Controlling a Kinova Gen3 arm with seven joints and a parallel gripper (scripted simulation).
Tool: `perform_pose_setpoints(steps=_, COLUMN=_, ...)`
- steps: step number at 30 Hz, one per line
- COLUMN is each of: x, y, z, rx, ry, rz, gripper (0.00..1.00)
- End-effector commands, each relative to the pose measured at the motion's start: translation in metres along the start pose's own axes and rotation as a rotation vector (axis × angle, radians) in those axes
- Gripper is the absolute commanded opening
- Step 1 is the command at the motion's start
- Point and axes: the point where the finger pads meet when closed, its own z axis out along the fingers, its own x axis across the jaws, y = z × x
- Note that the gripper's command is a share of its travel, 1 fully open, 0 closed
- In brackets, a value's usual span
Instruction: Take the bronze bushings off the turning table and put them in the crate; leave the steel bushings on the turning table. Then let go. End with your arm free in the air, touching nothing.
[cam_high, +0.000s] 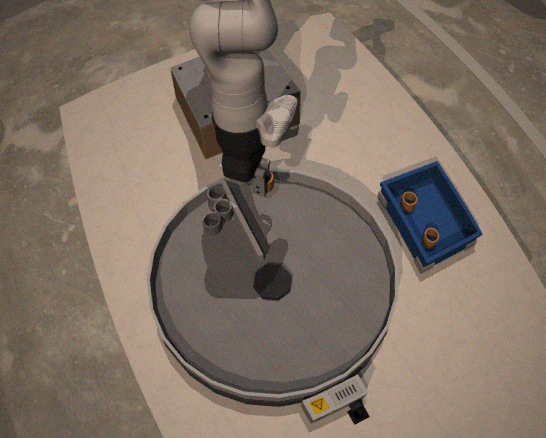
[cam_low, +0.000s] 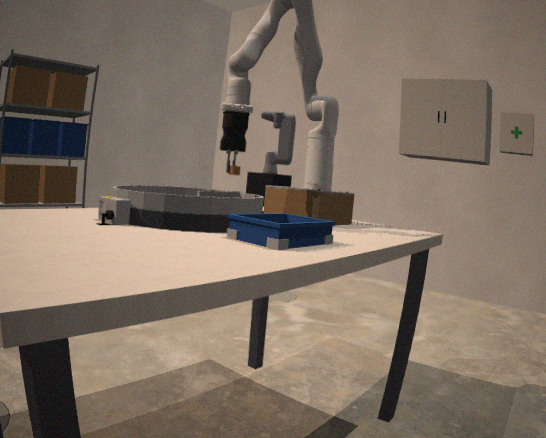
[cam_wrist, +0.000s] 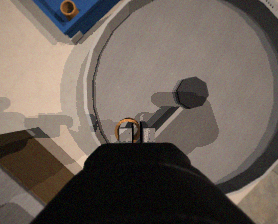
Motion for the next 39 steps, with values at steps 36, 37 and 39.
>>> perform_pose_setpoints(steps=36, x=-0.042, y=-0.112, z=-0.001, rx=0.001, ry=0.002, rz=-0.009, gripper=0.0)
perform_pose_setpoints(steps=37, x=-0.042, y=-0.112, z=-0.001, rx=0.001, ry=0.002, rz=-0.009, gripper=0.0)
perform_pose_setpoints(steps=39, x=-0.042, y=-0.112, z=-0.001, rx=0.001, ry=0.002, rz=-0.009, gripper=0.0)
